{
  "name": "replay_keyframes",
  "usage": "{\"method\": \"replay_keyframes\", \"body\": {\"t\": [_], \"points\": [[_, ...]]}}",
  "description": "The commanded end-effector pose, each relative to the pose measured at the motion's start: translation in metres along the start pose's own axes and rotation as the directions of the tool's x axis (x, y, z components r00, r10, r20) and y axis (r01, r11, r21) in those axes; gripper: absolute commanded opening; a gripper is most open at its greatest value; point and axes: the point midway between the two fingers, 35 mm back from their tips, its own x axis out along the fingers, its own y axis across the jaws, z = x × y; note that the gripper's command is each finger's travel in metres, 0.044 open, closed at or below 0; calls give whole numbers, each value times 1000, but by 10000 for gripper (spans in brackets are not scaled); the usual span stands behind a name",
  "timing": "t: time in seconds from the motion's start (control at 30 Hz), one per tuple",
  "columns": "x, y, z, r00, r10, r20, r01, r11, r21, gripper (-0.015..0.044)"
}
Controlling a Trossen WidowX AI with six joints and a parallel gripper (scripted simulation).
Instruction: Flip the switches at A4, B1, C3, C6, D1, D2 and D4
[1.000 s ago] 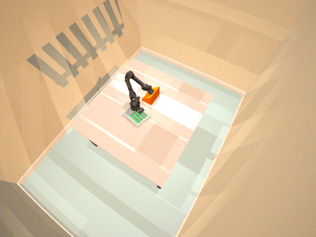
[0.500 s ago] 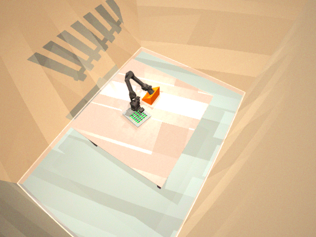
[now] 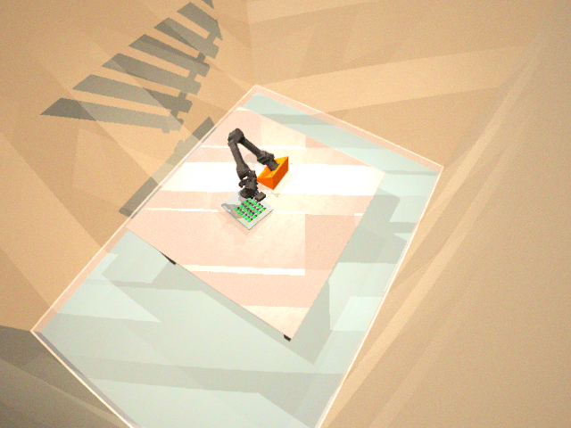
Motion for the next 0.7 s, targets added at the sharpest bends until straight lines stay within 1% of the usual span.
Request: {"method": "replay_keyframes", "body": {"t": [0.0, 0.07, 0.13, 0.23, 0.33, 0.67], "points": [[1, 48, -12, 1000, 0, -10, 0, 1000, -13, 0], [3, 68, -20, 1000, -13, -13, 13, 1000, -5, 0], [3, 76, -23, 1000, -18, -14, 18, 1000, -2, 0], [6, 76, -23, 1000, -18, -16, 18, 1000, -2, 0], [36, 75, -22, 999, -20, -37, 20, 1000, -1, 0], [49, 74, -23, 999, -21, -39, 21, 1000, -1, 0]]}}
